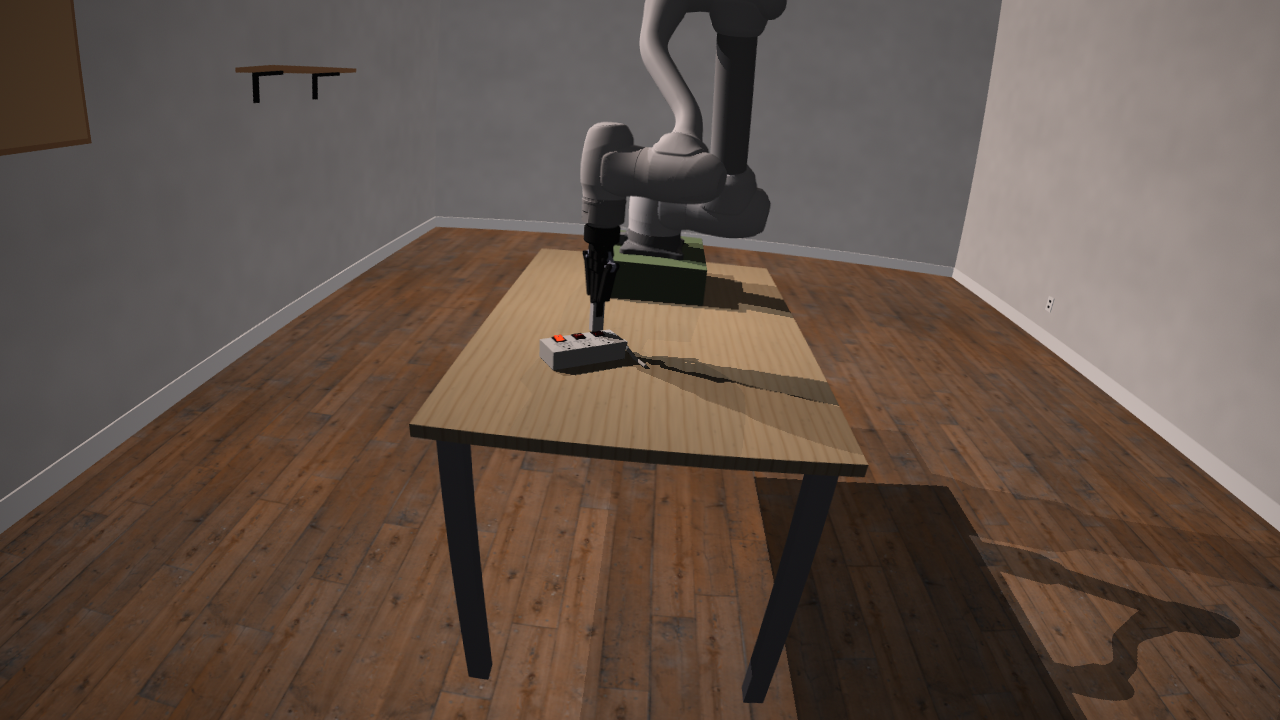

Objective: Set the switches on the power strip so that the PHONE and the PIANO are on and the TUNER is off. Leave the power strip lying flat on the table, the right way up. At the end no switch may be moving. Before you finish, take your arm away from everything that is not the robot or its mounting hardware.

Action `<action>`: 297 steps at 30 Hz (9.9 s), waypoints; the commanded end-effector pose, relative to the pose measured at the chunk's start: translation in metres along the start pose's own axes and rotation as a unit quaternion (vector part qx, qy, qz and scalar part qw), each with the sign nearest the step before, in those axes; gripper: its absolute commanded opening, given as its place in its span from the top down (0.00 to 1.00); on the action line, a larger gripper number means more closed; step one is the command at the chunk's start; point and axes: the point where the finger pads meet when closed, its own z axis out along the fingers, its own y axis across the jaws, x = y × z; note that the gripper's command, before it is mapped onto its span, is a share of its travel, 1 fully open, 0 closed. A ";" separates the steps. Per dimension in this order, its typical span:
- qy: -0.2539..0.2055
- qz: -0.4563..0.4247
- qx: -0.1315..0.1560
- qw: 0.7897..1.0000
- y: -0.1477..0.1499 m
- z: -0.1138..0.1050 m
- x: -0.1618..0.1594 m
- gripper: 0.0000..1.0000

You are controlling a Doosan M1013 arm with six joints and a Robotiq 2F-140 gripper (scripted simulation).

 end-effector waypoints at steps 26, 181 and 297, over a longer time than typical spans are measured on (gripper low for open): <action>0.000 0.000 0.000 1.000 0.000 -0.035 0.000 1.00; 0.000 0.000 0.000 1.000 0.016 -0.005 -0.046 1.00; 0.000 0.000 0.000 1.000 0.016 -0.080 -0.046 0.00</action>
